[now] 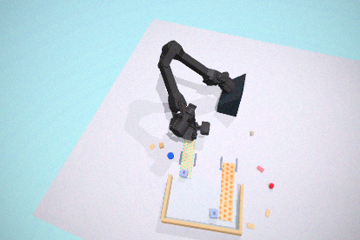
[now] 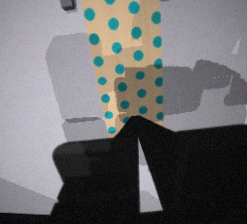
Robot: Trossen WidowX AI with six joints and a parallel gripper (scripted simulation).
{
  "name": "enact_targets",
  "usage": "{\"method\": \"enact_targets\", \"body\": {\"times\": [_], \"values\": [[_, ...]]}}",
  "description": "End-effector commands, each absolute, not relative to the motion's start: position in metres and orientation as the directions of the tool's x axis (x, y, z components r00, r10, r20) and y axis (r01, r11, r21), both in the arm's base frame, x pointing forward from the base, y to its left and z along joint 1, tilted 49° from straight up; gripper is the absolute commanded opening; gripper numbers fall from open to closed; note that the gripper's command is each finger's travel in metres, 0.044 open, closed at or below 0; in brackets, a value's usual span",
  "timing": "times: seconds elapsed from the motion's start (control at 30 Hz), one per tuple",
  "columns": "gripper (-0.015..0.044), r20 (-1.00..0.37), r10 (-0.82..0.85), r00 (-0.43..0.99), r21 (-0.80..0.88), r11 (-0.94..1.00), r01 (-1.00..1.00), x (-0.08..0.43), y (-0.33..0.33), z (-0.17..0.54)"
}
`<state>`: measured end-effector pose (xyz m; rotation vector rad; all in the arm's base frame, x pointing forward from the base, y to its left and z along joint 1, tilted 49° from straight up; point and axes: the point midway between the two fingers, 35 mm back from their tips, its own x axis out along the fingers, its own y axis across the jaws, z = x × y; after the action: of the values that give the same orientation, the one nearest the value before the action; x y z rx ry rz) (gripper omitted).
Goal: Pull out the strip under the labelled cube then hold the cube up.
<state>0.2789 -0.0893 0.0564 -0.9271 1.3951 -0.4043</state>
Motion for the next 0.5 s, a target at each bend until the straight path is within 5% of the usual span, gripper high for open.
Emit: {"method": "enact_targets", "body": {"times": [0.0, 0.47], "values": [[0.0, -0.656, -0.739, 0.151, -0.746, 0.604, -0.281, 0.265, -0.097, 0.052], [0.0, -0.656, -0.74, 0.151, -0.746, 0.604, -0.282, 0.246, -0.103, 0.055]]}}
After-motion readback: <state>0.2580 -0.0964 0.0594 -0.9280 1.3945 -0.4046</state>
